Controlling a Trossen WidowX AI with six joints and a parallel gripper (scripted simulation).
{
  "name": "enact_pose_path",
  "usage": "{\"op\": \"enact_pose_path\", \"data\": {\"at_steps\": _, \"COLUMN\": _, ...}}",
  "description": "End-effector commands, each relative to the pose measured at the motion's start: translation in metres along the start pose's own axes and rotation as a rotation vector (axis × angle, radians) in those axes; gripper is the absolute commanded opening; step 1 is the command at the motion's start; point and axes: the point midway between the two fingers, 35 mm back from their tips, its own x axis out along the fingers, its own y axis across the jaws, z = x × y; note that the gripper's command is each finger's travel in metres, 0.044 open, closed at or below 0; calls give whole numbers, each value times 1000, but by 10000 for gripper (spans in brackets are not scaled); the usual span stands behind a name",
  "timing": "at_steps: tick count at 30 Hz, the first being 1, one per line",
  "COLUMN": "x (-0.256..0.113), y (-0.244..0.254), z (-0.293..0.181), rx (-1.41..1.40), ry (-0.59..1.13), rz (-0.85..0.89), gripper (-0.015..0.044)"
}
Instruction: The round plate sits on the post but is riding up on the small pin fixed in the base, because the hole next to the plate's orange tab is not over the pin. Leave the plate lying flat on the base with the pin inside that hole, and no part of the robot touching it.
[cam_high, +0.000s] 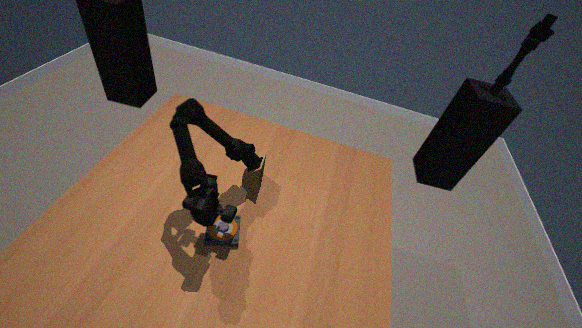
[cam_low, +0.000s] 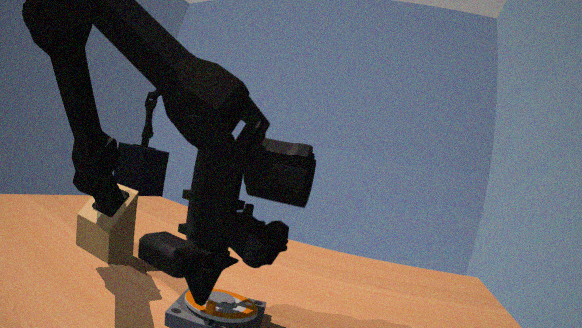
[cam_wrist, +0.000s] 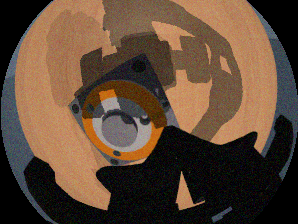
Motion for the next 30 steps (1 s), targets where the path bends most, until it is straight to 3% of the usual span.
{"op": "enact_pose_path", "data": {"at_steps": 1, "x": 0, "y": 0, "z": 4, "rx": -3, "ry": -1, "rz": -4, "gripper": 0}}
{"op": "enact_pose_path", "data": {"at_steps": 6, "x": -6, "y": 0, "z": 6, "rx": -3, "ry": -1, "rz": -3, "gripper": 0}}
{"op": "enact_pose_path", "data": {"at_steps": 14, "x": -45, "y": 2, "z": 1, "rx": -3, "ry": -1, "rz": -2, "gripper": 0}}
{"op": "enact_pose_path", "data": {"at_steps": 30, "x": -37, "y": 3, "z": 1, "rx": -14, "ry": 4, "rz": -8, "gripper": 0}}
